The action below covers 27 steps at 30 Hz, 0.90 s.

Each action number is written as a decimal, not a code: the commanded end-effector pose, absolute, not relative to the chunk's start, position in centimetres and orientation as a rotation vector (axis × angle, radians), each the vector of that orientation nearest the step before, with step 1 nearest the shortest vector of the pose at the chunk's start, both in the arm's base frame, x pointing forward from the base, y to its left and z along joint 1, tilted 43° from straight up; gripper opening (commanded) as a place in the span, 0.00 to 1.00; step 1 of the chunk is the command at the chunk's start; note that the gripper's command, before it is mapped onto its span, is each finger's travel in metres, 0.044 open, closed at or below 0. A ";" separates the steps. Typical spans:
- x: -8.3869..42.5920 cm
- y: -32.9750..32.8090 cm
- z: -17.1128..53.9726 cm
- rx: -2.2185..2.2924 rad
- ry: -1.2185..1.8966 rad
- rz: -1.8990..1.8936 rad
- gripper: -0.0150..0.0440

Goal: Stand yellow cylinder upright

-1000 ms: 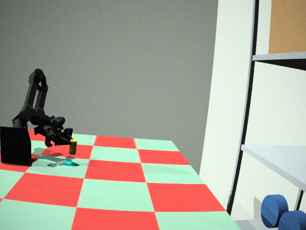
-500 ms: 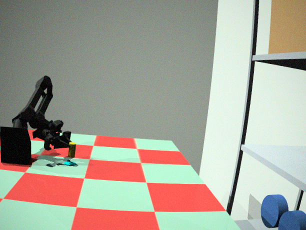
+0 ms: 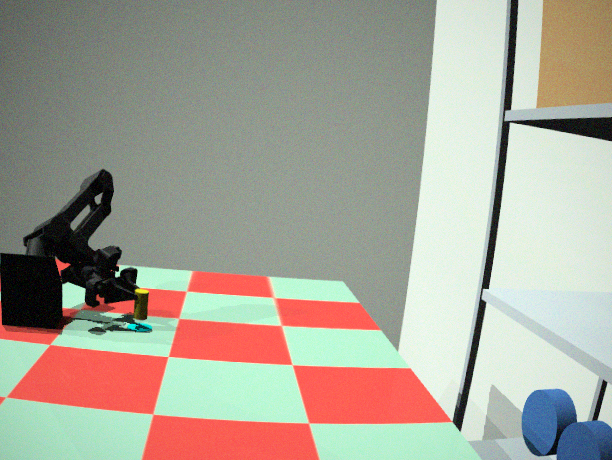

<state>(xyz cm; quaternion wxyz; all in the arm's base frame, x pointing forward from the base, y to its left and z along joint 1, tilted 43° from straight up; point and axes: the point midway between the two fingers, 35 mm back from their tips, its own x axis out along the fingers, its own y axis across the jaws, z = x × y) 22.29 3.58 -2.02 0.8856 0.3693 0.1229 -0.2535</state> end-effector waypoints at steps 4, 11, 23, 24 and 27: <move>22.0 3.7 -2.3 0.765 0.236 -0.525 0.43; 22.3 5.0 -3.7 0.764 0.250 -0.524 0.43; 22.3 5.0 -3.7 0.764 0.250 -0.524 0.57; 22.3 5.0 -3.7 0.764 0.250 -0.524 0.61; 22.3 5.0 -3.7 0.764 0.250 -0.524 0.74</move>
